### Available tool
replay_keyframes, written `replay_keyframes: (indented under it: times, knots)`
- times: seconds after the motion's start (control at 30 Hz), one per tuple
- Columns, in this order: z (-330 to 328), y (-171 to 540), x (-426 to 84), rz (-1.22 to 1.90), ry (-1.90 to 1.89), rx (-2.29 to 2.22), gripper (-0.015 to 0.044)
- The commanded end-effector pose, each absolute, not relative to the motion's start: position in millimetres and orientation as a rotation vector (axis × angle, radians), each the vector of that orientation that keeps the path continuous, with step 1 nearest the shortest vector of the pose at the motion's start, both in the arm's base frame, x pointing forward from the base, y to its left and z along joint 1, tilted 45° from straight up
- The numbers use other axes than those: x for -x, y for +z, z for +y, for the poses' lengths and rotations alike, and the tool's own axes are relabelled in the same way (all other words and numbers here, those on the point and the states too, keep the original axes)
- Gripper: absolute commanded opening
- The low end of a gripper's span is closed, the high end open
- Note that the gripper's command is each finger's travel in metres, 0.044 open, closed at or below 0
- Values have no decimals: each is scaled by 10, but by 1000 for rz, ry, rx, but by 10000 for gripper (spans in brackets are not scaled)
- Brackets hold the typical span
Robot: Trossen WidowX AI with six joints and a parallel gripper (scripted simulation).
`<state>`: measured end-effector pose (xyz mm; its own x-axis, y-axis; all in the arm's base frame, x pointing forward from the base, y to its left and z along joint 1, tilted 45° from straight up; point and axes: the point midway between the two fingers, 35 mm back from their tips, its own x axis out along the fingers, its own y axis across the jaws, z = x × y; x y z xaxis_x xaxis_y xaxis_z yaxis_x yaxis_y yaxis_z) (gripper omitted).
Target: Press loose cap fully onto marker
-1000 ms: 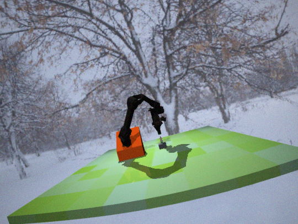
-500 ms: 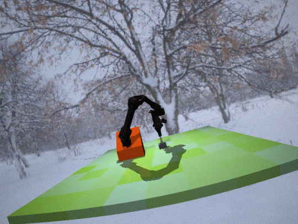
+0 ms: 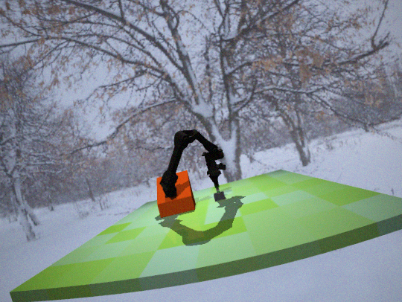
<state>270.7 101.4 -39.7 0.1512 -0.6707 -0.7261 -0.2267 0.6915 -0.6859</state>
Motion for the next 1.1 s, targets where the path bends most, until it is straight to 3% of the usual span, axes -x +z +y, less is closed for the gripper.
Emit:
replay_keyframes:
  times: [0.0,0.37,0.9,1.07]
  knots:
    - [966,-440,-2711,1417,-374,815,0]
    - [903,-499,-2719,1417,-375,815,0]
    - [907,-495,-2721,1420,-377,805,420]
    - [1239,-172,-2667,1422,-373,803,440]
